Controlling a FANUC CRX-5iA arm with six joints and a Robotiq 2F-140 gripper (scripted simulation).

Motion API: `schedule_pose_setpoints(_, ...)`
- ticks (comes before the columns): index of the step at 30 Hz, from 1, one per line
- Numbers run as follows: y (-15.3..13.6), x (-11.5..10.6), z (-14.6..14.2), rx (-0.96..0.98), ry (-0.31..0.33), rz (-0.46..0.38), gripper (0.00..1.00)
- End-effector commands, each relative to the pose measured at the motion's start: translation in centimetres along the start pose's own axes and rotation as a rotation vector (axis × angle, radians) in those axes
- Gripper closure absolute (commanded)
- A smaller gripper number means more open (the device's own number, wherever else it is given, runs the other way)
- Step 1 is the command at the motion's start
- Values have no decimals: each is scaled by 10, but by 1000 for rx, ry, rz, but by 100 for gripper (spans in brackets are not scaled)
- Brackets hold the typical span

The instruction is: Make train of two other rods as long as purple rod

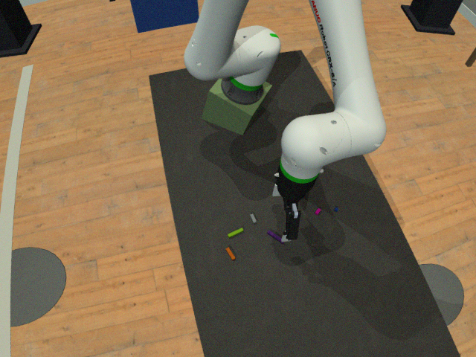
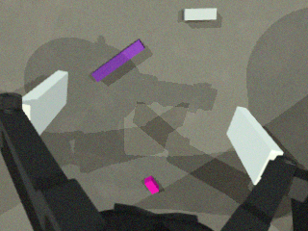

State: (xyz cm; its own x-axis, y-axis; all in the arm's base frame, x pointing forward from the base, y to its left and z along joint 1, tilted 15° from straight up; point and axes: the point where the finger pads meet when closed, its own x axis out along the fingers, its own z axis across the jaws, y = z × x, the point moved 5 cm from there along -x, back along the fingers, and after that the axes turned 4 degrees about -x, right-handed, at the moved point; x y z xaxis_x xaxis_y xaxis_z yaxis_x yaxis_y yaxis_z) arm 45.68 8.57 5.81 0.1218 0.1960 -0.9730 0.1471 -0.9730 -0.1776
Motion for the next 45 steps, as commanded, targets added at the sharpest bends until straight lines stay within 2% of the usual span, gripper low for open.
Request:
schedule_pose_setpoints(1,-14,0,-2,-167,0,-9,0)
schedule_pose_setpoints(11,-45,-1,-3,-502,2,-8,0)
schedule_pose_setpoints(13,-45,-1,-3,-502,2,-8,0)
schedule_pose_setpoints(14,-54,-1,-3,-599,3,-8,0)
schedule_pose_setpoints(28,-97,-3,0,-1053,9,-8,0)
schedule_pose_setpoints(30,-97,-3,0,-1053,9,-8,0)
schedule_pose_setpoints(31,-106,-3,1,-1150,11,-8,0)
schedule_pose_setpoints(45,-149,-6,8,-1604,22,-7,0)
